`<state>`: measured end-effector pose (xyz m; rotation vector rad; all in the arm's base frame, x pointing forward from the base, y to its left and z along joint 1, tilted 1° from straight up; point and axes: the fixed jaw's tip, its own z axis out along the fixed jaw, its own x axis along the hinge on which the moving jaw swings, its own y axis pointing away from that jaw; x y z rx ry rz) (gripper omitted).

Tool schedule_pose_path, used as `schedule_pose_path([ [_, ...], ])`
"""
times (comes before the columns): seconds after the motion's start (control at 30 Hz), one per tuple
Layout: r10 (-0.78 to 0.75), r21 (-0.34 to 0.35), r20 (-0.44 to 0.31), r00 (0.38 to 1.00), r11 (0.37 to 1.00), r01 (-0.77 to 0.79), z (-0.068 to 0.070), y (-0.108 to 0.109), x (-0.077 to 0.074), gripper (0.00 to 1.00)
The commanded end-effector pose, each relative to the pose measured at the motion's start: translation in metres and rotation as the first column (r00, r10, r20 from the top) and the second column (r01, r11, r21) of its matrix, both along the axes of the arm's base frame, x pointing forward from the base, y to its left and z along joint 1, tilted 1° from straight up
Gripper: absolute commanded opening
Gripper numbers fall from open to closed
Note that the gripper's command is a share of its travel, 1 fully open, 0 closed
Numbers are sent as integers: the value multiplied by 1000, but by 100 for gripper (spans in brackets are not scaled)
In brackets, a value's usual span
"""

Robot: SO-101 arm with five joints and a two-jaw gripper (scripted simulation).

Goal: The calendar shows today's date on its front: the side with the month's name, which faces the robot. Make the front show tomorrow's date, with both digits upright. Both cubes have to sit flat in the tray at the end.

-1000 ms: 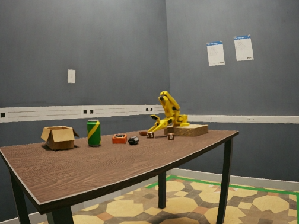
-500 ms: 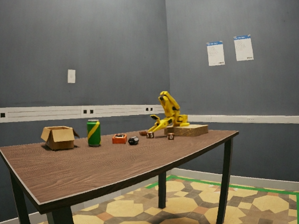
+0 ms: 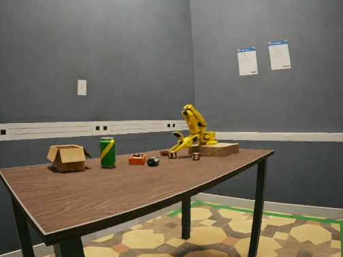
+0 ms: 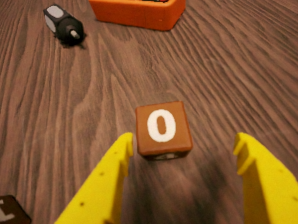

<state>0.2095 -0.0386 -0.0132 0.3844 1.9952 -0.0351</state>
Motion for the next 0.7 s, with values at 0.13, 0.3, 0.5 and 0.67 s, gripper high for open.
schedule_pose_path([
  [0.13,-94,175,23,995,981,88,25,4,-20,36],
  [0.3,-85,148,128,988,987,65,41,1,-8,35],
  [0.5,-57,96,181,982,995,40,46,-1,1,35],
  [0.67,-40,64,227,973,998,26,53,-2,6,35],
])
